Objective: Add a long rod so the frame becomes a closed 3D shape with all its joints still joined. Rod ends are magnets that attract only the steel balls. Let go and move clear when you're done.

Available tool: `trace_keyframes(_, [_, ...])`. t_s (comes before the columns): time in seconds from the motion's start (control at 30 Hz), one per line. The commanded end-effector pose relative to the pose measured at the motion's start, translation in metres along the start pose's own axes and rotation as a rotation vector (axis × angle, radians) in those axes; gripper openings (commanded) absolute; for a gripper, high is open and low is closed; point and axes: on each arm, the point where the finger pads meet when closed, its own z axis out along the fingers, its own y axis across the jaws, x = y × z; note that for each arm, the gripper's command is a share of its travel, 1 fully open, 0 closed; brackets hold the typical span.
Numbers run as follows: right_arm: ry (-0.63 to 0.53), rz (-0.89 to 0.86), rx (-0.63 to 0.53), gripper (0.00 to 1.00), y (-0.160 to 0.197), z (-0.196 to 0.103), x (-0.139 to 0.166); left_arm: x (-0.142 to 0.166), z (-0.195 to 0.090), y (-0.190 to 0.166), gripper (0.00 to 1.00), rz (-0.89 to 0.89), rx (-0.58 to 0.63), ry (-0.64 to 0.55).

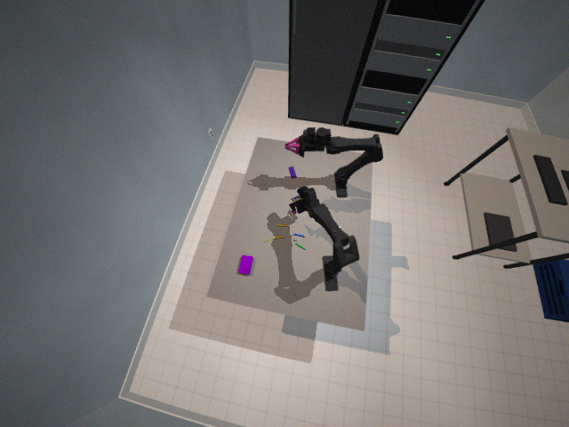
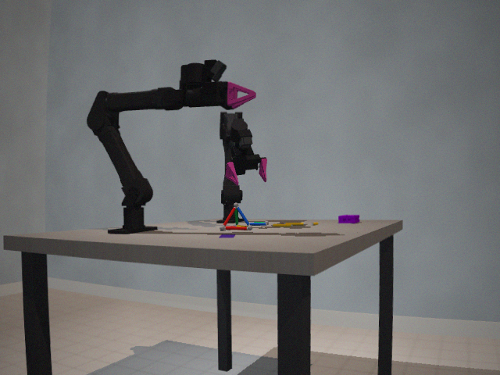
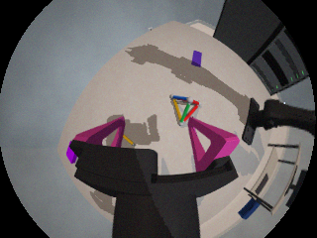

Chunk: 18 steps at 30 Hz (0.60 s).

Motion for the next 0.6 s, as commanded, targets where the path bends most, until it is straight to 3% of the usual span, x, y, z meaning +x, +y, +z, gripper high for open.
trace_keyframes(0.0, [-0.035,0.002,-0.006,0.15,0.000,-0.001,-0.015,-0.007,-0.041,0.060,1.00,-0.063,-0.162,-0.128])
trace_keyframes(0.1, [-0.035,0.002,-0.006,0.15,0.000,-0.001,-0.015,0.000,-0.075,0.102,1.00,-0.115,-0.253,-0.191])
trace_keyframes(0.17, [-0.035,0.002,-0.006,0.15,0.000,-0.001,-0.015,0.000,-0.075,0.102,1.00,-0.115,-0.253,-0.191])
trace_keyframes(0.27, [-0.035,0.002,-0.006,0.15,0.000,-0.001,-0.015,-0.002,-0.128,0.151,1.00,-0.177,-0.343,-0.326])
trace_keyframes(0.43, [-0.035,0.002,-0.006,0.15,0.000,-0.001,-0.015,-0.014,-0.191,0.202,1.00,-0.243,-0.446,-0.510])
trace_keyframes(0.57, [-0.035,0.002,-0.006,0.15,0.000,-0.001,-0.015,-0.011,-0.222,0.246,1.00,-0.310,-0.545,-0.585])
